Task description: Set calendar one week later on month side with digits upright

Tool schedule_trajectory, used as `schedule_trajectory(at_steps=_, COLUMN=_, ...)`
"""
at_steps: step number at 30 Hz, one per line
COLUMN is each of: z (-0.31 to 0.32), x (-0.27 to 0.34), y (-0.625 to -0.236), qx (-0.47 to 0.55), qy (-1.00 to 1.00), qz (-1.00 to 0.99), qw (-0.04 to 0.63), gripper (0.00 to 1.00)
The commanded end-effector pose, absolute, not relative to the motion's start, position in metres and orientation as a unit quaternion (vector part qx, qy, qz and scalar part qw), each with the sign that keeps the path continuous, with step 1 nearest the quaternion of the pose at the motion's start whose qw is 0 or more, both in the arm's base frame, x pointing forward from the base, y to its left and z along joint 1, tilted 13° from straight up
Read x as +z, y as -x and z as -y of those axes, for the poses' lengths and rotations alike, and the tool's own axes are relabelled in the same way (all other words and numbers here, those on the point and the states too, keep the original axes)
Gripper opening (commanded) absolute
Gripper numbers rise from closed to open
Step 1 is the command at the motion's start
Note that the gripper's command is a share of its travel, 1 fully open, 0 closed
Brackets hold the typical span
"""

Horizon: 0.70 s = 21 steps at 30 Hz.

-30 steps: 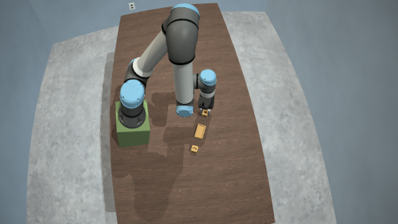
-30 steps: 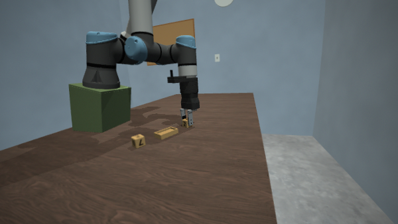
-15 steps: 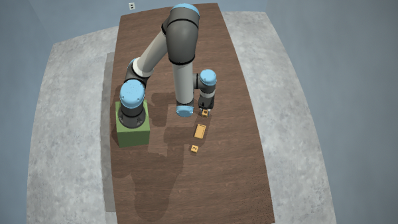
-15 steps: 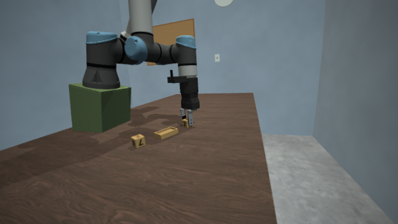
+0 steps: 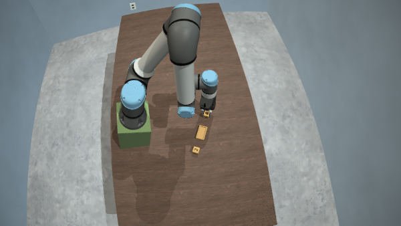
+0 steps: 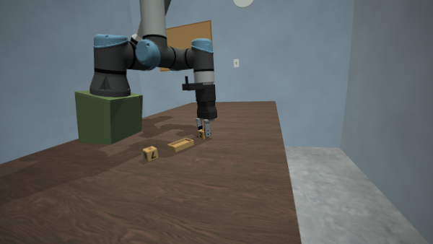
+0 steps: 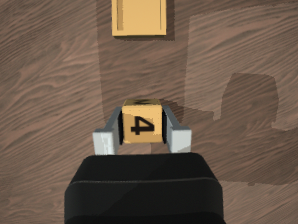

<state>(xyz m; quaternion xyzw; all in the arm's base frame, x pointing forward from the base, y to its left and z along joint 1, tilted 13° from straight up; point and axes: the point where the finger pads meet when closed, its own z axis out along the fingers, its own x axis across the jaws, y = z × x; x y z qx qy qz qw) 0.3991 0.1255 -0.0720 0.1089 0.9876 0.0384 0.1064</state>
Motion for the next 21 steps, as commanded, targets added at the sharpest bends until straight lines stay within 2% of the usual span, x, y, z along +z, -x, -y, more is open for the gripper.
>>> schedule_trajectory(at_steps=1, z=-0.126, x=-0.072, y=-0.399, qx=0.039, qy=-0.109, qz=-0.988, qw=0.107, gripper=0.60)
schedule_trajectory(at_steps=21, z=-0.124, x=-0.046, y=-0.394, qx=0.039, qy=-0.109, qz=-0.988, qw=0.107, gripper=0.60)
